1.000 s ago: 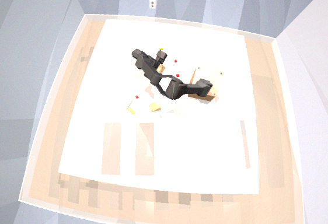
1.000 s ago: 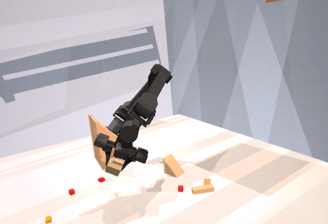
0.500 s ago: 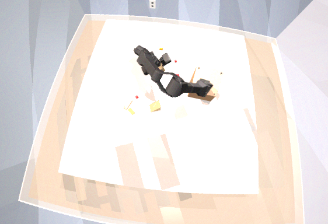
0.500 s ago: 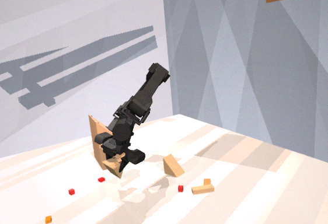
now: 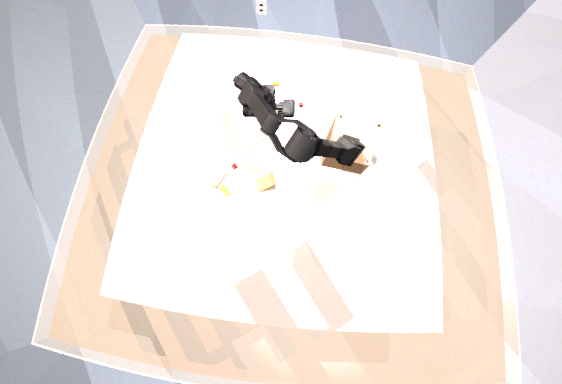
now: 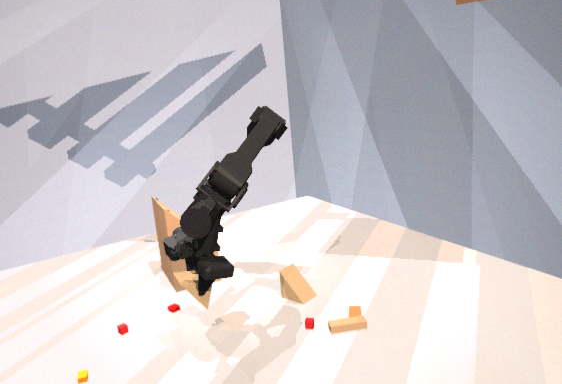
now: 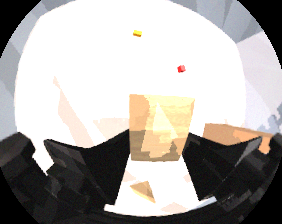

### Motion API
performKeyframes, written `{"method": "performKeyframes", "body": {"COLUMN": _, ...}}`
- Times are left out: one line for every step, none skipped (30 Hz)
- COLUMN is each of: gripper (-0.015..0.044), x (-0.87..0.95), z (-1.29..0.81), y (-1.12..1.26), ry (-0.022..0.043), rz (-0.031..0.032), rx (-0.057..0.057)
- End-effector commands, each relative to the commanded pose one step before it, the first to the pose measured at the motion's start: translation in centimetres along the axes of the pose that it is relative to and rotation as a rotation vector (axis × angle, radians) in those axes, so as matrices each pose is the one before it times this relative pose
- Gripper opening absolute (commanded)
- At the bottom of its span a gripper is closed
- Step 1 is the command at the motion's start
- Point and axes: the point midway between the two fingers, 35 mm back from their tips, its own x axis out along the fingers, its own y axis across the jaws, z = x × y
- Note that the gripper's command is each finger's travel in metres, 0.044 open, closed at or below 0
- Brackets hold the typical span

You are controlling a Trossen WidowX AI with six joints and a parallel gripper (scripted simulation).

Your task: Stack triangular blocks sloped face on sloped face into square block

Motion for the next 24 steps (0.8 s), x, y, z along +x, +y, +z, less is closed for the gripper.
{"method": "performKeyframes", "body": {"gripper": 0.0000, "x": -0.058, "z": 0.081, "y": -0.002, "ry": 0.02214, "rz": 0.01738, "rx": 0.1226}}
{"method": "performKeyframes", "body": {"gripper": 0.0000, "x": -0.017, "z": 0.016, "y": -0.001, "ry": 0.00594, "rz": 0.00370, "rx": 0.0339}}
{"method": "performKeyframes", "body": {"gripper": 0.0000, "x": -0.017, "z": 0.016, "y": -0.001, "ry": 0.00605, "rz": 0.00353, "rx": 0.0339}}
{"method": "performKeyframes", "body": {"gripper": 0.0000, "x": -0.018, "z": 0.016, "y": 0.000, "ry": 0.00615, "rz": 0.00337, "rx": 0.0339}}
{"method": "performKeyframes", "body": {"gripper": 0.0000, "x": -0.019, "z": 0.016, "y": 0.001, "ry": 0.00624, "rz": 0.00319, "rx": 0.0339}}
{"method": "performKeyframes", "body": {"gripper": 0.0000, "x": -0.019, "z": 0.016, "y": 0.002, "ry": 0.00634, "rz": 0.00302, "rx": 0.0339}}
{"method": "performKeyframes", "body": {"gripper": 0.0000, "x": -0.020, "z": 0.015, "y": 0.003, "ry": 0.00642, "rz": 0.00284, "rx": 0.0339}}
{"method": "performKeyframes", "body": {"gripper": 0.0000, "x": -0.021, "z": 0.015, "y": 0.003, "ry": 0.00650, "rz": 0.00266, "rx": 0.0339}}
{"method": "performKeyframes", "body": {"gripper": 0.0000, "x": -0.021, "z": 0.015, "y": 0.004, "ry": 0.00658, "rz": 0.00248, "rx": 0.0339}}
{"method": "performKeyframes", "body": {"gripper": 0.0000, "x": -0.022, "z": 0.015, "y": 0.005, "ry": 0.00665, "rz": 0.00230, "rx": 0.0339}}
{"method": "performKeyframes", "body": {"gripper": 0.0000, "x": -0.023, "z": 0.014, "y": 0.006, "ry": 0.00672, "rz": 0.00211, "rx": 0.0339}}
{"method": "performKeyframes", "body": {"gripper": 0.0000, "x": -0.023, "z": 0.014, "y": 0.006, "ry": 0.00678, "rz": 0.00192, "rx": 0.0339}}
{"method": "performKeyframes", "body": {"gripper": 0.0000, "x": -0.024, "z": 0.014, "y": 0.007, "ry": 0.00684, "rz": 0.00173, "rx": 0.0339}}
{"method": "performKeyframes", "body": {"gripper": 0.0000, "x": -0.025, "z": 0.013, "y": 0.008, "ry": 0.00689, "rz": 0.00154, "rx": 0.0339}}
{"method": "performKeyframes", "body": {"gripper": 0.0000, "x": -0.025, "z": 0.013, "y": 0.009, "ry": 0.00693, "rz": 0.00134, "rx": 0.0339}}
{"method": "performKeyframes", "body": {"gripper": 0.0000, "x": -0.026, "z": 0.012, "y": 0.009, "ry": 0.00698, "rz": 0.00115, "rx": 0.0339}}
{"method": "performKeyframes", "body": {"gripper": 0.0000, "x": -0.027, "z": 0.012, "y": 0.010, "ry": 0.00701, "rz": 0.00095, "rx": 0.0339}}
{"method": "performKeyframes", "body": {"gripper": 0.0000, "x": -0.027, "z": 0.011, "y": 0.010, "ry": 0.00704, "rz": 0.00076, "rx": 0.0338}}
{"method": "performKeyframes", "body": {"gripper": 0.0000, "x": -0.028, "z": 0.011, "y": 0.011, "ry": 0.00706, "rz": 0.00056, "rx": 0.0338}}
{"method": "performKeyframes", "body": {"gripper": 0.0000, "x": -0.029, "z": 0.010, "y": 0.012, "ry": 0.00708, "rz": 0.00036, "rx": 0.0338}}
{"method": "performKeyframes", "body": {"gripper": 0.0000, "x": -0.029, "z": 0.009, "y": 0.012, "ry": 0.00709, "rz": 0.00016, "rx": 0.0338}}
{"method": "performKeyframes", "body": {"gripper": 0.0000, "x": -0.030, "z": 0.009, "y": 0.013, "ry": 0.00710, "rz": -0.00004, "rx": 0.0338}}
{"method": "performKeyframes", "body": {"gripper": 0.0000, "x": -0.031, "z": 0.008, "y": 0.013, "ry": 0.00710, "rz": -0.00024, "rx": 0.0338}}
{"method": "performKeyframes", "body": {"gripper": 0.0000, "x": -0.031, "z": 0.007, "y": 0.014, "ry": 0.00710, "rz": -0.00044, "rx": 0.0338}}
